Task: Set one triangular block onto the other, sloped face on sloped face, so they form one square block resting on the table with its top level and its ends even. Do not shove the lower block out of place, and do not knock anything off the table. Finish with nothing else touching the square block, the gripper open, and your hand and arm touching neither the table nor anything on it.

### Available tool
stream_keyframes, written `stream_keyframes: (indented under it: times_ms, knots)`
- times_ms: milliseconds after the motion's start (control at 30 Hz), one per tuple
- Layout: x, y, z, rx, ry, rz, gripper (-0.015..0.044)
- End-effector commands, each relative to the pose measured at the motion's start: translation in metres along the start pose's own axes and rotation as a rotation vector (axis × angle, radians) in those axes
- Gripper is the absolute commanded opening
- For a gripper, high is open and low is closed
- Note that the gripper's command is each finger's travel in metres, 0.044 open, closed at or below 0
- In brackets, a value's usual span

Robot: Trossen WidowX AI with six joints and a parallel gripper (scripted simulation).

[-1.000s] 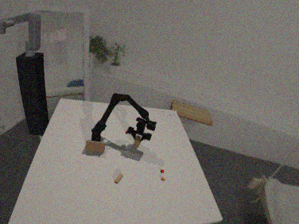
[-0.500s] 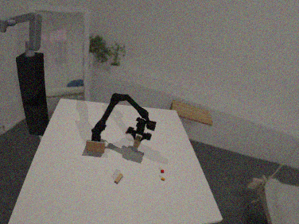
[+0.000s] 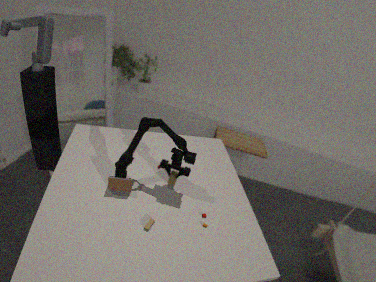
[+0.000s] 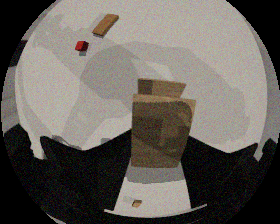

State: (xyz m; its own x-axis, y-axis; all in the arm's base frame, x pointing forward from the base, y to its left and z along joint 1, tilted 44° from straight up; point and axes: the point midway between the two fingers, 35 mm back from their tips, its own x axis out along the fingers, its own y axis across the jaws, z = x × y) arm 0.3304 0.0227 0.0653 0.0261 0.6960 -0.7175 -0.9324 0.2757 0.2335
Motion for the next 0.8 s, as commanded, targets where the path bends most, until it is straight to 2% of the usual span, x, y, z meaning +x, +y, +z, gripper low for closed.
stream_keyframes:
  times_ms: [0,767]
  knots:
    - [0.001,0.0,0.002,0.004,-0.004,-0.003,0.0]
    - [0.015,0.0,0.007,0.004,-0.005,-0.003,0.0]
